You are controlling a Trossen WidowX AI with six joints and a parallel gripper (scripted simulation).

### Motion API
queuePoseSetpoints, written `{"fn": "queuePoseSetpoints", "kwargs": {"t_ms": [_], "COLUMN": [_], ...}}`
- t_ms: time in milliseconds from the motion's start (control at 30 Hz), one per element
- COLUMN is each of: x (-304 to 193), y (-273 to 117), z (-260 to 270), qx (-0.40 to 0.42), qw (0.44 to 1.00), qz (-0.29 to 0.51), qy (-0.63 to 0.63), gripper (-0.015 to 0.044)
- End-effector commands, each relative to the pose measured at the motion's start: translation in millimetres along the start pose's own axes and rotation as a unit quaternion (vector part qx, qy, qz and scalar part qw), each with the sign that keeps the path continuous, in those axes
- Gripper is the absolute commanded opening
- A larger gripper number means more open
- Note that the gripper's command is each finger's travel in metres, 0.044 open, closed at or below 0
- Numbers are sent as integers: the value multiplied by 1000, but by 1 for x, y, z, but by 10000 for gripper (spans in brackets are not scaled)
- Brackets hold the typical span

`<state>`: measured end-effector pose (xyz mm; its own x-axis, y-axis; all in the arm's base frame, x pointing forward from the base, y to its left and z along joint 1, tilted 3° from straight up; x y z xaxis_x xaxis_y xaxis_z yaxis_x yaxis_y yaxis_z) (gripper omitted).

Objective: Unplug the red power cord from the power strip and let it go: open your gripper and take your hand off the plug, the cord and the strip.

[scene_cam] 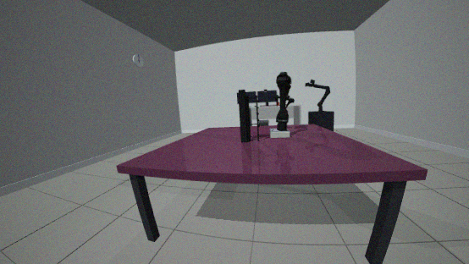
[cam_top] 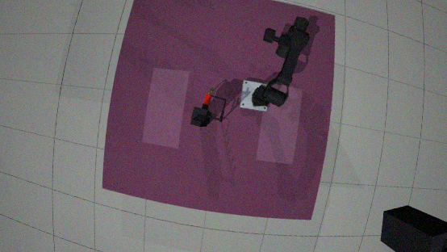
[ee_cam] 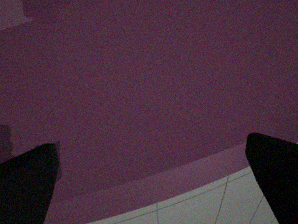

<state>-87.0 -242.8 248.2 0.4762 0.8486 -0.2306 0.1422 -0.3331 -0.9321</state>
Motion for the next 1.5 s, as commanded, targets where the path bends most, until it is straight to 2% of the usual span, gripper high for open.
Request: {"fn": "queuePoseSetpoints", "kwargs": {"t_ms": [0,133,267,467,700,967,1233,1300,1467], "x": [0,11,31,75,145,238,331,339,340], "y": [1,15,30,46,56,55,45,43,43], "z": [-2,-38,-80,-135,-183,-209,-202,-200,-200], "qx": [0,-7,-18,-37,-61,-87,-107,-108,-108], "qw": [1000,990,952,847,657,370,44,16,16], "qz": [-2,-33,-67,-109,-141,-155,-153,-152,-152], "qy": [-7,-139,-297,-518,-738,-912,-981,-982,-982], "gripper": [374,269,164,160,160,160,160,160,160]}}
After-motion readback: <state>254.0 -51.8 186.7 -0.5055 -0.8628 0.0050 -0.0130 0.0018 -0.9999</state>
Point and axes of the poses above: the point midway between the two fingers, 35 mm back from their tips, its own y axis out along the fingers, its own z axis across the jaws, x = y × z, the point moved 4 cm from there along -y, back along the fingers, and after that the axes turned 11 degrees about y, right-handed, at the moved point
